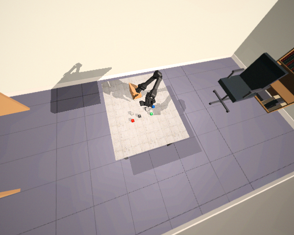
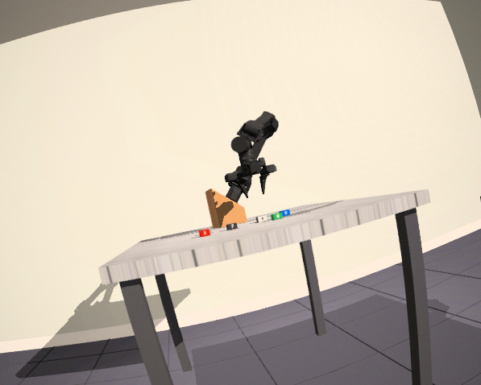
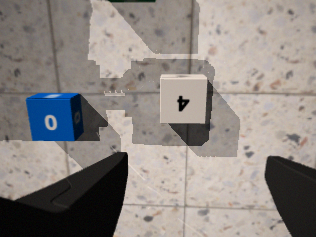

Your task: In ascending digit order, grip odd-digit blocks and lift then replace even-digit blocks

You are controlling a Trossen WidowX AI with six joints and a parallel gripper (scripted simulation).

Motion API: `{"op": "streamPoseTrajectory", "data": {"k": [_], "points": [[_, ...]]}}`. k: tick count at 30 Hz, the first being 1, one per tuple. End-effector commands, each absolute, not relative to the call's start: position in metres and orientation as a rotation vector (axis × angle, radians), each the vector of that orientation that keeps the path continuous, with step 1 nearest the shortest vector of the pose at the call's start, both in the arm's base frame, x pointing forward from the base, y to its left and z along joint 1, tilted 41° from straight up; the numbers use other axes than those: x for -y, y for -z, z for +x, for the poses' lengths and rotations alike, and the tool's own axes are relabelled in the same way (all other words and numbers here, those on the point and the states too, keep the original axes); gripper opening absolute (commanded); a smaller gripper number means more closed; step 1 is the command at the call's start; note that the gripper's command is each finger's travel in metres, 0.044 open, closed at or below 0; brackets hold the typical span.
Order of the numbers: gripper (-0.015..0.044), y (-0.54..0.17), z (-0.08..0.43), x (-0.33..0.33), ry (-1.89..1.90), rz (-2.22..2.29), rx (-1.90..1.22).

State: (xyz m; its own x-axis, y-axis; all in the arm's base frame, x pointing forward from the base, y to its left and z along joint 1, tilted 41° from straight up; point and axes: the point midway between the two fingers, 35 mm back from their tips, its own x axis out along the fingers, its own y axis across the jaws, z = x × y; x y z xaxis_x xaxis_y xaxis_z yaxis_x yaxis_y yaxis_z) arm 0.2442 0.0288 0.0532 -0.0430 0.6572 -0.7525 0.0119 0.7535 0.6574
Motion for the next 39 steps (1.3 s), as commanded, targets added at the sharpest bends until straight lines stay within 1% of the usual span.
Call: {"op": "streamPoseTrajectory", "data": {"k": [1,13,18,25,27,33,35,39], "points": [[0.012,-0.079,0.243,-0.009,-0.568,0.548,-1.532],[0.012,-0.078,0.245,-0.008,-0.566,0.548,-1.532],[0.012,-0.056,0.281,0.027,-0.53,0.558,-1.534],[0.012,-0.007,0.325,0.078,-0.551,0.544,-1.529],[0.012,0.004,0.331,0.086,-0.562,0.54,-1.526],[0.012,0.005,0.332,0.087,-0.563,0.539,-1.526],[0.0172,0.013,0.333,0.08,-0.563,0.539,-1.526],[0.0278,0.059,0.331,0.041,-0.565,0.541,-1.525]]}}
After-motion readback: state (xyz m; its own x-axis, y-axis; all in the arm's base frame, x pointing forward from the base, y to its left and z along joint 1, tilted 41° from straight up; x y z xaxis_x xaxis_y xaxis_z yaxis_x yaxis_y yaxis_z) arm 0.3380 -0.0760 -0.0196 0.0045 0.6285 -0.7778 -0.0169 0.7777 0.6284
